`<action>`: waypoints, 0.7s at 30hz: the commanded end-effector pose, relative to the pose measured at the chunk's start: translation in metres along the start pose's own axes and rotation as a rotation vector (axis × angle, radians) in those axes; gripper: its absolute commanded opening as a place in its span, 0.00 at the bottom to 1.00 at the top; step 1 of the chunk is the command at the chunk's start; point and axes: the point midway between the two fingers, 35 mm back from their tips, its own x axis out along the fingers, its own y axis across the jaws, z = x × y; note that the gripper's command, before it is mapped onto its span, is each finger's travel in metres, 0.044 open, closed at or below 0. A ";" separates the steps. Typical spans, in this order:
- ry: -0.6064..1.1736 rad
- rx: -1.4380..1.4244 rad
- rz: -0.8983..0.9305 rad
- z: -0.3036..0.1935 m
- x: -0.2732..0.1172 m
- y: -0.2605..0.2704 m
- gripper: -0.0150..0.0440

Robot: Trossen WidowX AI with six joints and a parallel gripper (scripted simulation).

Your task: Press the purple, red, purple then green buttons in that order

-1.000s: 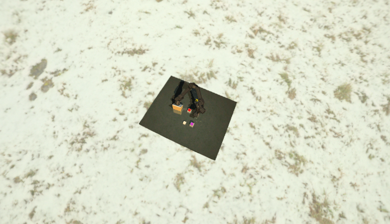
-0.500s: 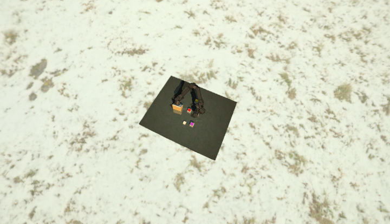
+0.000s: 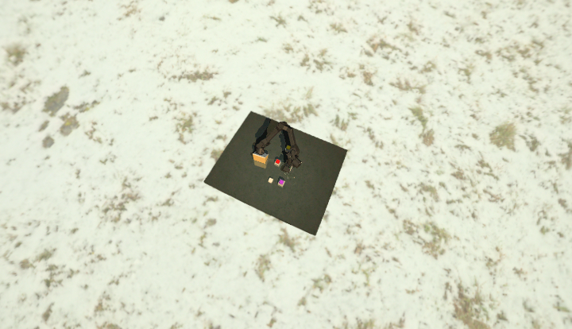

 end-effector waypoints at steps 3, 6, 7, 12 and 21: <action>-0.006 0.000 -0.003 0.001 -0.028 -0.001 0.29; -0.006 0.000 -0.004 0.001 -0.029 0.002 0.33; -0.006 0.001 -0.005 0.001 -0.033 0.010 0.38; -0.007 0.002 -0.008 -0.011 -0.062 0.094 0.60; -0.003 0.002 0.001 -0.056 -0.089 0.183 0.93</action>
